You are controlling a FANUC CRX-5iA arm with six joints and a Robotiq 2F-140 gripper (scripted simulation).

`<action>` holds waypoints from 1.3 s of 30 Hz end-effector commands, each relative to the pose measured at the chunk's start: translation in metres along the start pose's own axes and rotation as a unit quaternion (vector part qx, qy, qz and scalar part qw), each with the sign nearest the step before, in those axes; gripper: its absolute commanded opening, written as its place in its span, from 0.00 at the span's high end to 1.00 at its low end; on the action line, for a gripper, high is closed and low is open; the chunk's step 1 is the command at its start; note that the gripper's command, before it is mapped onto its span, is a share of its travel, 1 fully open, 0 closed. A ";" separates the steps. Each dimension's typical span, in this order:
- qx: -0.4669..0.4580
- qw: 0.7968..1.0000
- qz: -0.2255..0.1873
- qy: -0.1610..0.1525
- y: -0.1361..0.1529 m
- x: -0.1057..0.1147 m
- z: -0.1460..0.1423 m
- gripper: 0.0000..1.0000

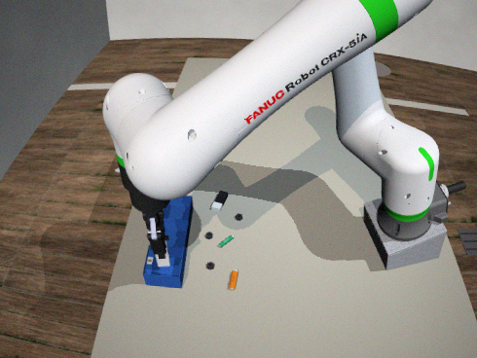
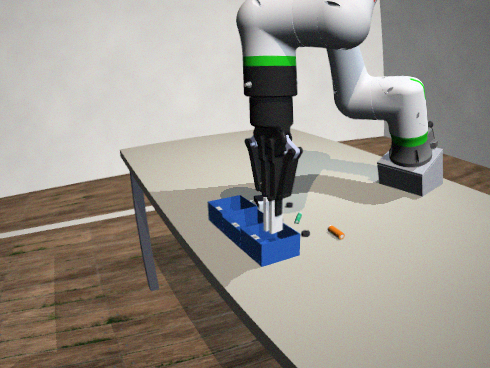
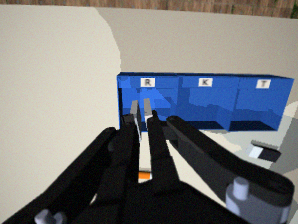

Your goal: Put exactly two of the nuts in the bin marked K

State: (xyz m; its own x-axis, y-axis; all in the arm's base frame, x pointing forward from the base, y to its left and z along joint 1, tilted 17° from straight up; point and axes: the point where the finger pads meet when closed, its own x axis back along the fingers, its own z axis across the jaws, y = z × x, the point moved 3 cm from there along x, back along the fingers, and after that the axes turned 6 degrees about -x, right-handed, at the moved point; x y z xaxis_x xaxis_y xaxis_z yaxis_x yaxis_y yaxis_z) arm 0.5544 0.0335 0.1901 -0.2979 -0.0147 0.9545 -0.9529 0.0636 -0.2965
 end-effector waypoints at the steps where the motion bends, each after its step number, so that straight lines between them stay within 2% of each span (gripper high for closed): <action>1: 0.000 1.000 0.000 0.000 0.000 0.013 0.000 0.95; 8: 0.000 1.000 0.000 0.000 0.000 0.026 0.000 0.95; 20: 0.000 1.000 0.000 0.000 0.000 0.126 0.000 0.95; 22: 0.000 1.000 0.000 0.000 0.000 0.126 0.000 0.95; 24: 0.000 1.000 0.000 0.000 0.000 0.136 0.000 0.95; 30: 0.000 1.000 0.000 0.000 0.000 0.136 0.000 0.95; 31: -0.025 1.000 0.000 0.000 0.004 0.131 0.005 0.81; 37: -0.135 0.991 -0.001 0.000 0.030 0.101 0.035 0.81; 39: -0.135 0.991 -0.001 0.000 0.030 0.101 0.035 0.81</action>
State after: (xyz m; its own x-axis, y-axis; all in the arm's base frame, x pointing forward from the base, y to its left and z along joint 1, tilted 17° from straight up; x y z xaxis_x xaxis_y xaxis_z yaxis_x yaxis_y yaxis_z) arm 0.4972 0.0057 0.2847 -0.2861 -0.0203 0.9580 -0.9218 0.2789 -0.2694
